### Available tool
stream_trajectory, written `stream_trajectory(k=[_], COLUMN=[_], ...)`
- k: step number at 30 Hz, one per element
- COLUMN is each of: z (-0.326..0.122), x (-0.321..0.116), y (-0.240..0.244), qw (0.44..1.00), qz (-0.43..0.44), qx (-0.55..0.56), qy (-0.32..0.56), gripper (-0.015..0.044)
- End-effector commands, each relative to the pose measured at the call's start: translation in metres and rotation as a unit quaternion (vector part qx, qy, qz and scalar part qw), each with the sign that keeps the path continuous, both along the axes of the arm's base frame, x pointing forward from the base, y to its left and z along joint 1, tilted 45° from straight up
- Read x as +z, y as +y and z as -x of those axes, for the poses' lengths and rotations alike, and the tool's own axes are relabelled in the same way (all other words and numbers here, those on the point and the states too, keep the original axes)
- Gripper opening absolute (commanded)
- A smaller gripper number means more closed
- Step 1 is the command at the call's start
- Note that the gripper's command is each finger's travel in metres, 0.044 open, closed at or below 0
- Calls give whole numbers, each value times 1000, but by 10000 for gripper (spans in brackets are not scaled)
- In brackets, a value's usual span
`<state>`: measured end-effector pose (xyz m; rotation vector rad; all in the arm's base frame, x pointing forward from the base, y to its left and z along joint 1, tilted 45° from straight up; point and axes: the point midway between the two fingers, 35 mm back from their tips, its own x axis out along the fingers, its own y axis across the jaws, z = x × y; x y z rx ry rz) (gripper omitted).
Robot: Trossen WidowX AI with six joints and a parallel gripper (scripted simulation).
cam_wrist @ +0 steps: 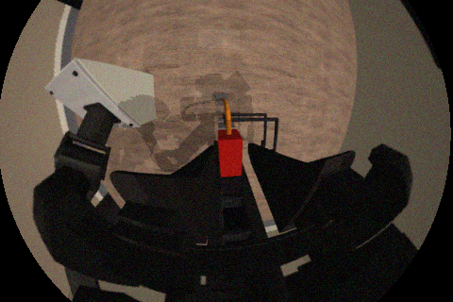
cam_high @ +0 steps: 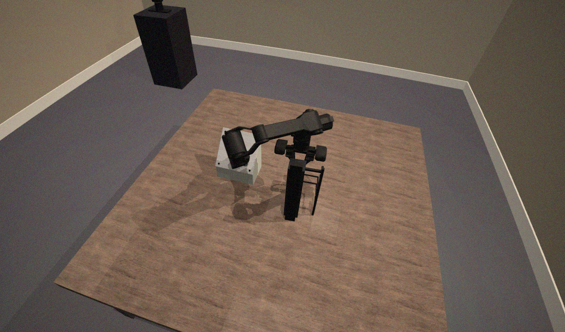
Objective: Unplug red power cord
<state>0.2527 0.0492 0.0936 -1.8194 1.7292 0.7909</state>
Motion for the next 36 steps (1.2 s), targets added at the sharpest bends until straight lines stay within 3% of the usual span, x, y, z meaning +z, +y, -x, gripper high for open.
stream_trajectory(k=[1, 14, 17, 27, 36], z=[1, 0, -1, -1, -1], x=[2, -6, -4, -4, -12], y=[-3, -11, -9, -9, 0], qw=[1000, 1000, 1000, 1000, 1000], qz=[2, 2, 0, 0, -1], qx=[2, 2, 0, 0, 0], qy=[2, 2, -1, -1, -1], gripper=[160, 160, 81, 0, 0])
